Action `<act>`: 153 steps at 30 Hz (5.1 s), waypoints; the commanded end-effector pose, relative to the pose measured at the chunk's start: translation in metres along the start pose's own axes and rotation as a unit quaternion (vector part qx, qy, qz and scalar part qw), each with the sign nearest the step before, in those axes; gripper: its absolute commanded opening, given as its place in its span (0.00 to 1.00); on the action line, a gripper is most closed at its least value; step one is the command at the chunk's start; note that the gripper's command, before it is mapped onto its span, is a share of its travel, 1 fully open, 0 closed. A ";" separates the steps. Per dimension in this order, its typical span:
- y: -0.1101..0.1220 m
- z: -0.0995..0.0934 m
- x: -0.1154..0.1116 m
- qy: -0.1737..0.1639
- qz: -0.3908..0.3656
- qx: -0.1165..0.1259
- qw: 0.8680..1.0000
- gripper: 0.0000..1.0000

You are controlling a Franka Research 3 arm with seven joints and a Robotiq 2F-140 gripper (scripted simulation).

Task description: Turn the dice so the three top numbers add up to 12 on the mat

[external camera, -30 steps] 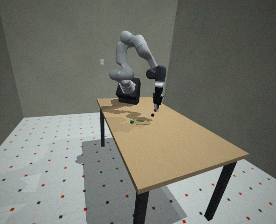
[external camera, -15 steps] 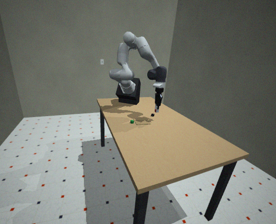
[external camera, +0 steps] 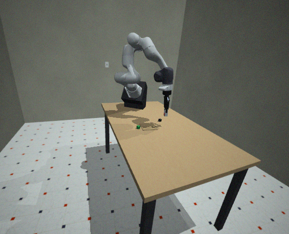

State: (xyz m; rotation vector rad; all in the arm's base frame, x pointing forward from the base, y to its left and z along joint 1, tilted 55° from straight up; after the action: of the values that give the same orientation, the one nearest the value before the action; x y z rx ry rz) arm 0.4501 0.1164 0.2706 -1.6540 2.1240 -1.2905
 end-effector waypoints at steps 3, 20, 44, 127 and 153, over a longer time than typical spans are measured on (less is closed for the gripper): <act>-0.029 -0.039 -0.006 -0.109 -0.022 0.003 0.994 0.13; -0.074 -0.089 0.008 -0.285 -0.039 0.038 0.957 0.13; -0.097 -0.076 0.055 -0.452 -0.021 0.120 0.883 0.13; 0.023 0.117 0.069 -0.466 -0.009 0.111 0.878 0.13; 0.023 0.117 0.069 -0.466 -0.009 0.111 0.878 0.13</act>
State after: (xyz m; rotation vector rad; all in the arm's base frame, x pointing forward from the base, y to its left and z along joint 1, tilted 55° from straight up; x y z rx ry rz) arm 0.4755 -0.0023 0.2075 -1.6817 1.3180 -0.4877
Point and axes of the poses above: the point where the finger pads meet when closed, its own z axis out along the fingers, its own y axis across the jaws, x = y × z, the point moved 4 cm from there along -z, back along the fingers, and after that the axes turned 12 degrees about -z, right-handed, at the moved point
